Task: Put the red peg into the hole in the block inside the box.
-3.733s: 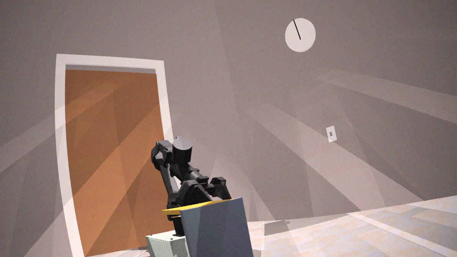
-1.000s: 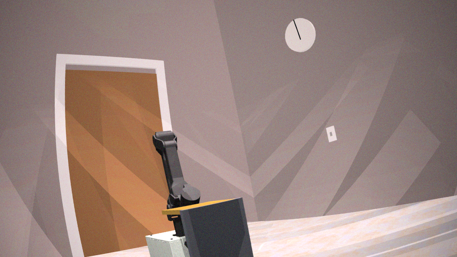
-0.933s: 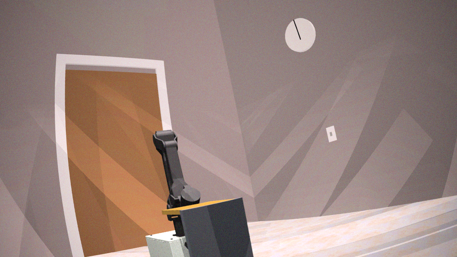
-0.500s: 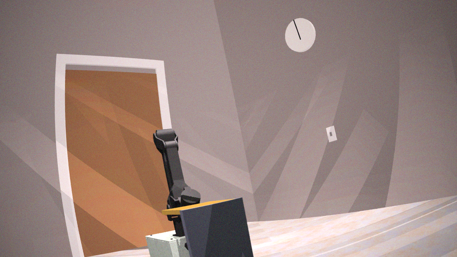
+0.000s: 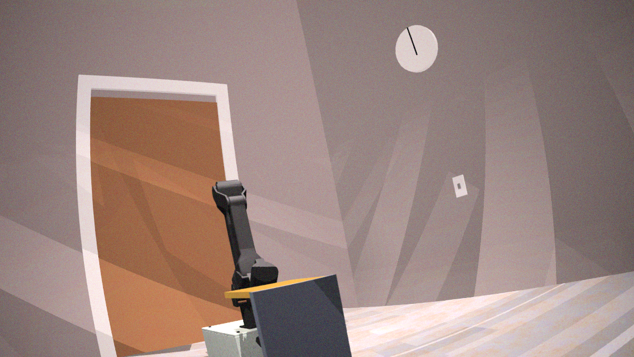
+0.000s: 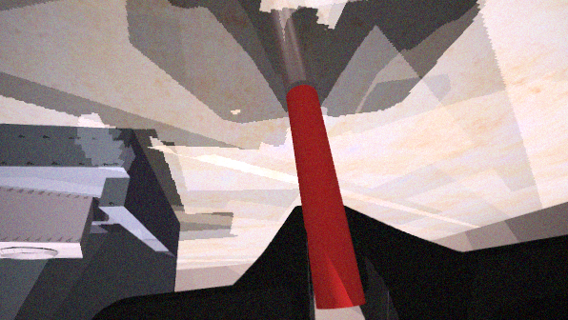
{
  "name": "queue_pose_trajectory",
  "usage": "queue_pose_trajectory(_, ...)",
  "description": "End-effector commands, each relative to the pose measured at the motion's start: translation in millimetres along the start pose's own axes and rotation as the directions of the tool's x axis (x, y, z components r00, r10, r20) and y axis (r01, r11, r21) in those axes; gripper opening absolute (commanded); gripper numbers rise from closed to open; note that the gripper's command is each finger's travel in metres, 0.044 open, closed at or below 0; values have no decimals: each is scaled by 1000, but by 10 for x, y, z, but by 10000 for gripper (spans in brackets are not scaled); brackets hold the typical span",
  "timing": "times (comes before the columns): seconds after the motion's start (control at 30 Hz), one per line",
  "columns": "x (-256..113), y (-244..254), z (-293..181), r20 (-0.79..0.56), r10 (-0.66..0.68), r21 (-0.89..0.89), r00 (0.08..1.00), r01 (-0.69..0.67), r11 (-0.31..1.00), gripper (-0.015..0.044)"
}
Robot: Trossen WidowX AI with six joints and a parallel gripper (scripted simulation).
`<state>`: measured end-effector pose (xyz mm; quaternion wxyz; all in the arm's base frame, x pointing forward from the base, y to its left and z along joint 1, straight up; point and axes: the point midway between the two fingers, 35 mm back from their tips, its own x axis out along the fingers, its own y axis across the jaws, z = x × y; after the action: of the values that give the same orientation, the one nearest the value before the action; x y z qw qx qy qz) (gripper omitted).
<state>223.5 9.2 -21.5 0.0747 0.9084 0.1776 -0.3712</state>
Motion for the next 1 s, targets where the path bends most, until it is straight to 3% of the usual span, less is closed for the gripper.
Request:
queue_pose_trajectory(0.0,-15,13,-41,-6,3,-4,1000,-3,1000,0)
queue_pose_trajectory(0.97,-168,43,-246,-6,1,-6,1000,-2,1000,0)
